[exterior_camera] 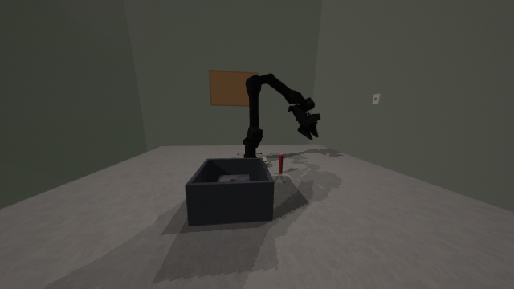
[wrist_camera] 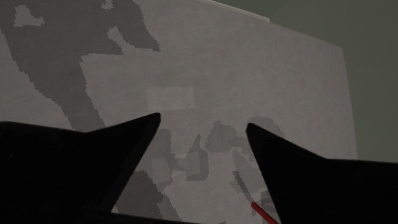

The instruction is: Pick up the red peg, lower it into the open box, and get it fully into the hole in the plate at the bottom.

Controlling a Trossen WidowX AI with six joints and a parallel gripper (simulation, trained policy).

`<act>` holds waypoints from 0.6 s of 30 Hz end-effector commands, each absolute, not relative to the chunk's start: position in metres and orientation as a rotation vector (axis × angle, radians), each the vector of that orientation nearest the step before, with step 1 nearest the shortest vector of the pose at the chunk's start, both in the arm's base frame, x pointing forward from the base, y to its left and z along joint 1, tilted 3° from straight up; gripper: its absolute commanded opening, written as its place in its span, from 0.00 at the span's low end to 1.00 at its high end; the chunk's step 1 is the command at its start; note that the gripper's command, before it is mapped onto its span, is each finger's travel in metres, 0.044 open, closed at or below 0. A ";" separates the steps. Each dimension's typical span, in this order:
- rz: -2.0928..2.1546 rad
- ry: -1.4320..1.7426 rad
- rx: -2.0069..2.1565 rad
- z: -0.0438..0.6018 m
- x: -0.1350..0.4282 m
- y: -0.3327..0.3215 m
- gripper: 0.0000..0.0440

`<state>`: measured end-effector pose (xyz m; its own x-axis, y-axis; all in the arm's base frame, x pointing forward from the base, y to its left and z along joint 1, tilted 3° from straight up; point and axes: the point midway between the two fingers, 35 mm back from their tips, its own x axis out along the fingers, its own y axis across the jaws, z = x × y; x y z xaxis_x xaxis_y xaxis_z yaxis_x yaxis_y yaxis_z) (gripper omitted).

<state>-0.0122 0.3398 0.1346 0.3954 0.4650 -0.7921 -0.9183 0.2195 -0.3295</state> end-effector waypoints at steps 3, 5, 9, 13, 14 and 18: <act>0.934 0.752 -0.820 0.130 0.015 0.321 1.00; 0.887 0.802 -0.785 0.130 0.025 0.314 1.00; 0.791 0.896 -0.712 0.129 0.044 0.299 1.00; 0.692 0.982 -0.635 0.128 0.060 0.284 1.00; 0.667 1.002 -0.615 0.128 0.064 0.280 1.00; 0.564 1.078 -0.532 0.128 0.078 0.266 1.00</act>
<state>0.0716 0.2734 0.1283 0.3752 0.1922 -0.9068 -0.7033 0.6962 -0.1435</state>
